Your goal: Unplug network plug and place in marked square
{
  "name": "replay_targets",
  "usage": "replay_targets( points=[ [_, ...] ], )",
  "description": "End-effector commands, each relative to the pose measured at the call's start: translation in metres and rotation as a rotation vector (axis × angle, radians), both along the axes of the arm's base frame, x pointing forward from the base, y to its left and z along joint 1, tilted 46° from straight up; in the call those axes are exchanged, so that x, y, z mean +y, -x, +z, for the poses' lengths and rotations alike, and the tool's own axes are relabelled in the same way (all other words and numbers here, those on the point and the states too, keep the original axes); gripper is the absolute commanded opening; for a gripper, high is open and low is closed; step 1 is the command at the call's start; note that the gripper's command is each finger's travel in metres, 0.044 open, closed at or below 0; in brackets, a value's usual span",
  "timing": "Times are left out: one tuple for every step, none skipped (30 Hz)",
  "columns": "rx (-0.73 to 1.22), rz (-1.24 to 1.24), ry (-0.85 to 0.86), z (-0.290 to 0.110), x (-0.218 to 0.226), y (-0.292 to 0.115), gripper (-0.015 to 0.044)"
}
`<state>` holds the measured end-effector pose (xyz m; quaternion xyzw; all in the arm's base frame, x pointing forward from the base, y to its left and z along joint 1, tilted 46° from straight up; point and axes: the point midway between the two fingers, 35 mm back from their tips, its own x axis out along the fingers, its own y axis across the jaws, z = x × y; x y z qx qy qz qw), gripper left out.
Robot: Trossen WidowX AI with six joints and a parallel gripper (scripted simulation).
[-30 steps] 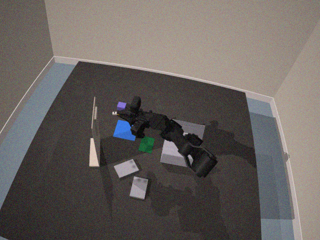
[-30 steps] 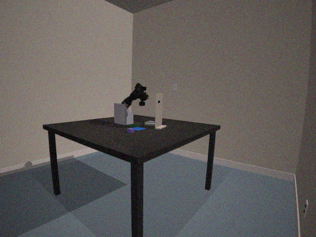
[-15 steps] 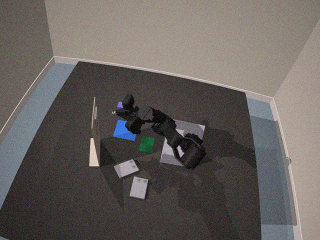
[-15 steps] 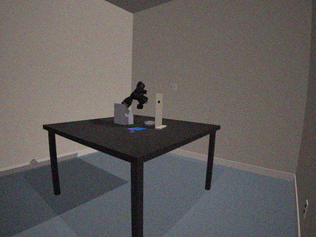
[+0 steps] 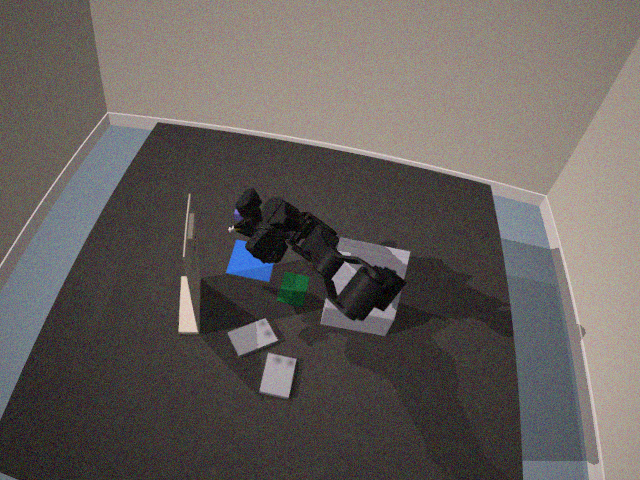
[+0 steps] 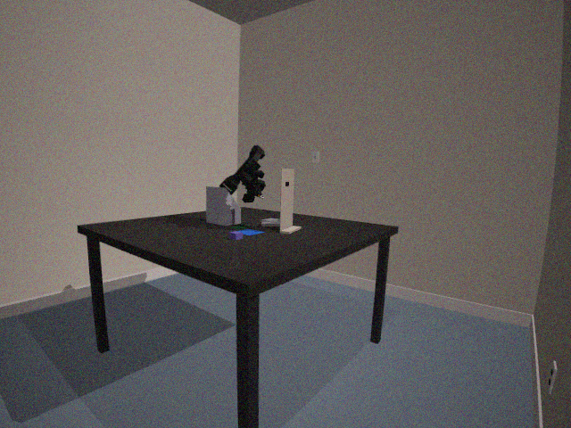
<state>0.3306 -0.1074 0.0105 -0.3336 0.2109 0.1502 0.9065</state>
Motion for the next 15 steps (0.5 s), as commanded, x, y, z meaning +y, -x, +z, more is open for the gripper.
replay_targets(
  points=[
    [0.046, 0.038, -0.017, -0.015, 0.004, -0.001, 0.0000],
    [0.058, 0.046, -0.022, -0.019, 0.005, -0.001, 0.0000],
    [0.070, 0.054, -0.026, -0.022, 0.006, 0.000, 0.0000],
    [0.082, 0.062, -0.031, -0.026, 0.007, 0.000, 0.0000],
    [0.094, 0.070, -0.036, -0.030, 0.008, 0.000, 0.0000],
    [0.106, 0.078, -0.041, -0.033, 0.009, 0.000, 0.0000],
    [0.117, 0.087, -0.047, -0.037, 0.010, 0.000, 0.0000],
    [0.129, 0.095, -0.052, -0.041, 0.011, 0.001, 0.0000],
    [0.140, 0.103, -0.057, -0.044, 0.012, 0.001, 0.0000],
    [0.152, 0.111, -0.063, -0.048, 0.013, 0.001, 0.0000],
    [0.163, 0.120, -0.069, -0.051, 0.014, 0.002, 0.0000],
    [0.174, 0.128, -0.074, -0.055, 0.015, 0.002, 0.0000],
    [0.185, 0.136, -0.080, -0.058, 0.016, 0.003, 0.0000],
    [0.196, 0.144, -0.086, -0.062, 0.017, 0.004, 0.0000],
    [0.207, 0.153, -0.092, -0.065, 0.018, 0.004, 0.0000]
  ],
)
